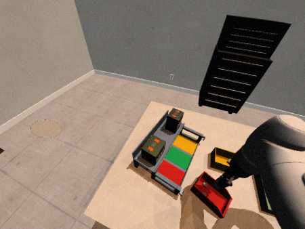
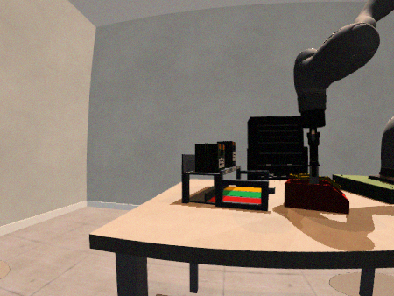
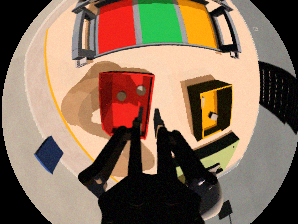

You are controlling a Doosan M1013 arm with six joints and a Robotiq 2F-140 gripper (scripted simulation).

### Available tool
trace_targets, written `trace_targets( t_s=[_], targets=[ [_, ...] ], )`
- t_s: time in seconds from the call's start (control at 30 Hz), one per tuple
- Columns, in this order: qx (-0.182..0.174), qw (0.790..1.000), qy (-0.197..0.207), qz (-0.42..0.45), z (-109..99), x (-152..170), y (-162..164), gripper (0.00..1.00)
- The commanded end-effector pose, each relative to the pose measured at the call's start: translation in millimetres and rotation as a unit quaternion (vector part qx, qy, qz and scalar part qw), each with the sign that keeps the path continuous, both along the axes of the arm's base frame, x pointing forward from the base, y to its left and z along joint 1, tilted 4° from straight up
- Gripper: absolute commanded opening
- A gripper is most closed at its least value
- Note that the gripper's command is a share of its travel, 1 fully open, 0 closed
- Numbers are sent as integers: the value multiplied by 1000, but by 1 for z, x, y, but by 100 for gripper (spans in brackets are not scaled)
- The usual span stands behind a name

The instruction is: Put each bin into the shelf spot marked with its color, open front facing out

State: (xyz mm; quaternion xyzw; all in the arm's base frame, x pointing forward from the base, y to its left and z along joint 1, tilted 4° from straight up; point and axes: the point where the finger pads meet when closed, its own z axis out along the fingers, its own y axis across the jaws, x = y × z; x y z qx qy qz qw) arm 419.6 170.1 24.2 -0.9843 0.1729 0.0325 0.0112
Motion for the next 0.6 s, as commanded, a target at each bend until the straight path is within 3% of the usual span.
trace_targets(
  t_s=[0.0, 0.57],
  targets=[
    [0, 1000, 0, 0, -3, 0, 0, 24],
    [0, 1000, 0, 0, -12, -1, 0, 24]
  ],
)
